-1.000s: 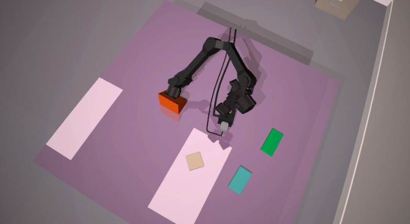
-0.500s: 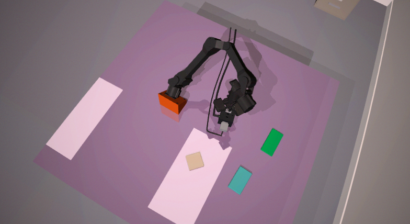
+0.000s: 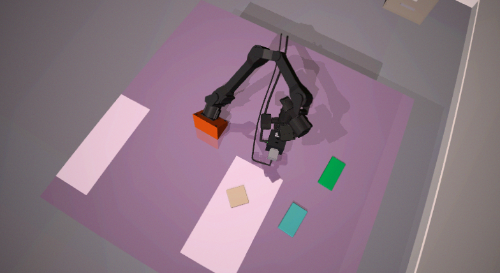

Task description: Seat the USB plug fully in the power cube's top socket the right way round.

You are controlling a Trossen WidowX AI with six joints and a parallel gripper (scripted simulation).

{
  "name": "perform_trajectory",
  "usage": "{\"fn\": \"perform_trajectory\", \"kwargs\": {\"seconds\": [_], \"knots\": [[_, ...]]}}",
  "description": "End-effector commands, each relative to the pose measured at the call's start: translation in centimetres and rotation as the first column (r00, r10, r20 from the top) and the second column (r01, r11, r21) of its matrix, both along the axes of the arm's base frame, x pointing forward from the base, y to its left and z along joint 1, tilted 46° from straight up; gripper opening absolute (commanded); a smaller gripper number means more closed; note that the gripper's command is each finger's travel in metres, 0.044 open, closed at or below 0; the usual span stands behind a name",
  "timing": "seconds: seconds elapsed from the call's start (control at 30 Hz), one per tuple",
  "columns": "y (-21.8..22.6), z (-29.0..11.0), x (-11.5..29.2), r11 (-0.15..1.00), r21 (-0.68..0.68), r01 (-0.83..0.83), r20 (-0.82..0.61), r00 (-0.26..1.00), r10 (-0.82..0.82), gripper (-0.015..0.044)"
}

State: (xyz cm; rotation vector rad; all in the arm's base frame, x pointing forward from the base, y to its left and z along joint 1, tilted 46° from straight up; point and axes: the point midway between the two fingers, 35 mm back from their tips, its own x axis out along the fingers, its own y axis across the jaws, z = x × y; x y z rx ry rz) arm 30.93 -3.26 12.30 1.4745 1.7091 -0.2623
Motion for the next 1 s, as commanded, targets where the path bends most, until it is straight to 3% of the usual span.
{"fn": "perform_trajectory", "kwargs": {"seconds": [0.0,0.23,0.97], "knots": [[-0.01,-0.01,0.01,0.998,0.001,0.06,-0.061,0.996,-0.06,0.0],[-0.01,-0.01,0.01,0.985,-0.005,0.175,-0.178,0.969,-0.173,0.0],[0.14,-0.01,0.01,0.984,-0.003,0.175,-0.178,0.969,-0.173,0.0]]}}
